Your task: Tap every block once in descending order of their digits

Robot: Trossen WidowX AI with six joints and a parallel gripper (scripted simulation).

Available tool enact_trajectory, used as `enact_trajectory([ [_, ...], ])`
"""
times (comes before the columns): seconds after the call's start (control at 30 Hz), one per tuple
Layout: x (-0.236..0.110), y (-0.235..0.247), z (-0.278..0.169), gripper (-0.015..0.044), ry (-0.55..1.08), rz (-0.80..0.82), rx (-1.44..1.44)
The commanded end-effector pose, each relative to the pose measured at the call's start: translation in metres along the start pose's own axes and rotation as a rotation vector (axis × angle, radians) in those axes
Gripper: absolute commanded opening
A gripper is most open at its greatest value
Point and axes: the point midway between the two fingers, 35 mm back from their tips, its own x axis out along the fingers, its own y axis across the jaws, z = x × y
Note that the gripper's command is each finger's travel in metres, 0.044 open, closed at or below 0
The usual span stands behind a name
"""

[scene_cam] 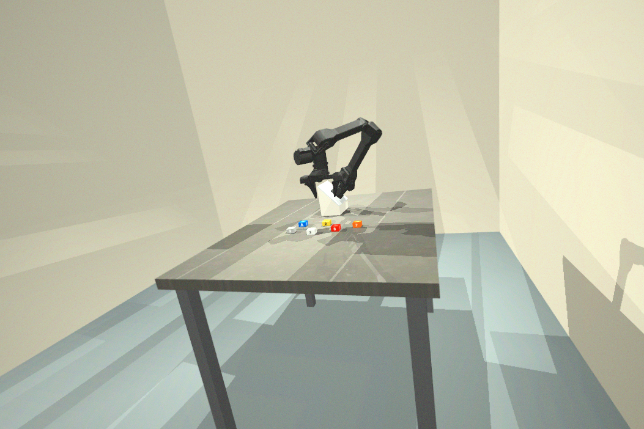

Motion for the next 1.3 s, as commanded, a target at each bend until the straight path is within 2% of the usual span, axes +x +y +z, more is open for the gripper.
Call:
enact_trajectory([
  [0.0,-0.001,0.048,0.020,0.0400,-0.004,-0.009,-0.020],
  [0.13,-0.001,0.121,0.030,0.0400,-0.004,0.005,-0.023],
  [0.23,-0.001,0.135,0.030,0.0400,-0.003,0.011,-0.024],
  [0.93,-0.001,0.135,0.030,0.0400,-0.003,0.011,-0.024],
  [1.0,0.000,0.124,0.034,0.0400,-0.002,0.008,-0.021],
  [1.13,0.000,0.064,0.053,0.0400,-0.002,0.006,-0.022],
  [1.27,0.000,0.054,0.055,0.0400,-0.003,0.008,-0.025],
])
